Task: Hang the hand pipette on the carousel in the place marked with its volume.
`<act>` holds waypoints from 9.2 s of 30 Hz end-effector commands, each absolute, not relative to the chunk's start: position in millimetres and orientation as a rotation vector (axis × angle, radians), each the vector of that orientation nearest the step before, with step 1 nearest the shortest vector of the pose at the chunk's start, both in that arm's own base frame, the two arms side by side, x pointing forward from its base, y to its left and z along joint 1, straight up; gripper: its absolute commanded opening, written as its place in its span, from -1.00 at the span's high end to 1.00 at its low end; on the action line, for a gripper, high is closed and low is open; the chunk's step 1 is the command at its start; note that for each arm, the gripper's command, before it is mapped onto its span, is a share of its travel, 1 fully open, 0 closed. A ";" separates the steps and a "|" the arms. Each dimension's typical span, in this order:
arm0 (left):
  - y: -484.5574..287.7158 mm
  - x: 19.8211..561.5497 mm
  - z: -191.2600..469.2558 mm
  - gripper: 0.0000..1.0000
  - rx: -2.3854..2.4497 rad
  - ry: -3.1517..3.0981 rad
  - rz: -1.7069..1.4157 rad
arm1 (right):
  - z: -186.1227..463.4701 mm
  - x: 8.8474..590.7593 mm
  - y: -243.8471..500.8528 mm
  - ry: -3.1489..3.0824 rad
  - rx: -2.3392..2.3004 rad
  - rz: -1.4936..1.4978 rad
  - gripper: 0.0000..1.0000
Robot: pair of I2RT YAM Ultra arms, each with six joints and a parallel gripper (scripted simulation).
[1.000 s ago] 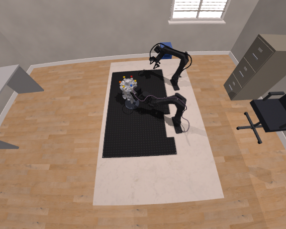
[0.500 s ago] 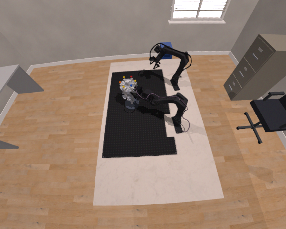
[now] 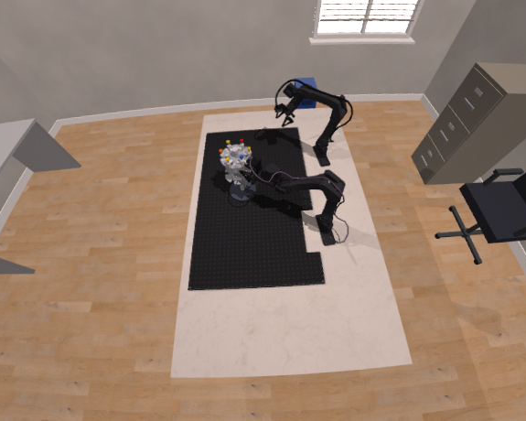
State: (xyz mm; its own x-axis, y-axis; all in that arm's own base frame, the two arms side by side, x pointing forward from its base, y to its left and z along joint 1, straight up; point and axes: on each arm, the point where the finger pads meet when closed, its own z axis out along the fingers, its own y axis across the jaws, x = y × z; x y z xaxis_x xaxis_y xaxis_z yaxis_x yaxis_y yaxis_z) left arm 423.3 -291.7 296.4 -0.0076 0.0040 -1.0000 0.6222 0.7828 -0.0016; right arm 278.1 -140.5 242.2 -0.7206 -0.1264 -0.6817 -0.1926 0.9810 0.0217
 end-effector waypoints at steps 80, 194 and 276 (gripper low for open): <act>-286.2 422.6 335.3 0.77 0.506 1.467 -0.521 | 252.9 282.1 -144.2 2.339 -0.238 0.088 -1.00; -285.2 421.1 349.1 0.77 0.505 1.446 -0.527 | 252.9 282.1 -144.2 2.339 -0.238 0.088 -1.00; -292.3 415.6 348.6 0.77 0.826 1.340 -0.813 | 252.9 282.1 -144.2 2.339 -0.238 0.088 -1.00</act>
